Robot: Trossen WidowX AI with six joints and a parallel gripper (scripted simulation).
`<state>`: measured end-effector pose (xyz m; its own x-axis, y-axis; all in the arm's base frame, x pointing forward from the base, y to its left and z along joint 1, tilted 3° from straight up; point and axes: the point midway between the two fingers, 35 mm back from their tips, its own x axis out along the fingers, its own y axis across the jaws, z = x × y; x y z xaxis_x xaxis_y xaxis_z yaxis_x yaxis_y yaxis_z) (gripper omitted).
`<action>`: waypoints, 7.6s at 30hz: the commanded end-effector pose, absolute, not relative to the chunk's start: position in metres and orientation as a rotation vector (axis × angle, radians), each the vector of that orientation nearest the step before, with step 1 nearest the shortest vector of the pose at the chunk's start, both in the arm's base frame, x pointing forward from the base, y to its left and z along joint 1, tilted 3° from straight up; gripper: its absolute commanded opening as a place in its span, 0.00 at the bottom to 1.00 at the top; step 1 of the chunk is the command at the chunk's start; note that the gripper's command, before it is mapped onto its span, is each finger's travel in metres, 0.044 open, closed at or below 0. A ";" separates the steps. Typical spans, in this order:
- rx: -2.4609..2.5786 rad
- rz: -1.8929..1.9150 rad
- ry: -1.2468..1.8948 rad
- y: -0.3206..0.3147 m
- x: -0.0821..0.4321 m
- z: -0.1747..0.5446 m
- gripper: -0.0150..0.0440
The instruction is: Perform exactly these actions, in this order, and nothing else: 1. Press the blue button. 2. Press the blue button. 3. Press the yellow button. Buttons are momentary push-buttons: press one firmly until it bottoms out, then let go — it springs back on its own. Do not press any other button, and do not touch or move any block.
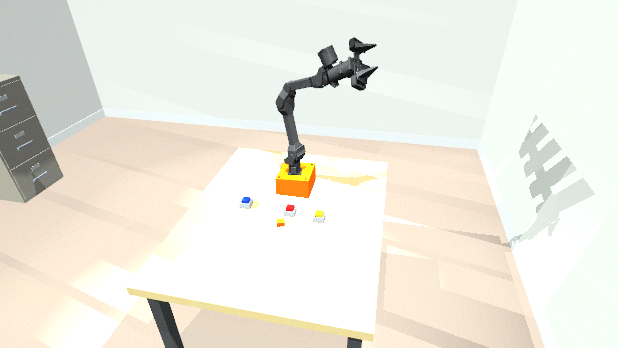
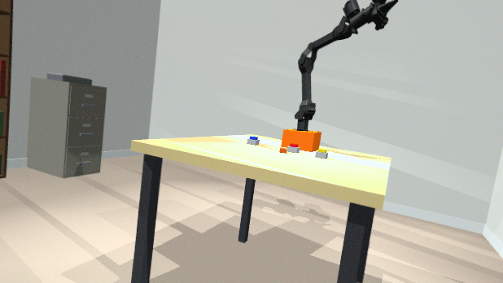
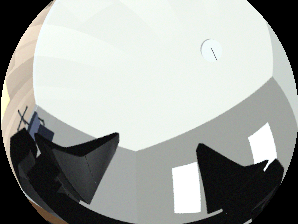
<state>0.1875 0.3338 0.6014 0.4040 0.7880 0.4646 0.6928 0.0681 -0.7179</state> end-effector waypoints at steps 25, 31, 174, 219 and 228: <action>-1.422 0.428 0.381 0.026 0.433 0.294 0.93; -1.159 0.345 0.734 -0.066 0.406 0.230 0.93; 0.033 -0.143 1.544 -0.218 0.173 -0.013 0.29; -0.049 -0.077 1.551 -0.150 0.225 0.079 0.29; -0.014 -0.083 1.540 -0.064 0.267 0.075 0.29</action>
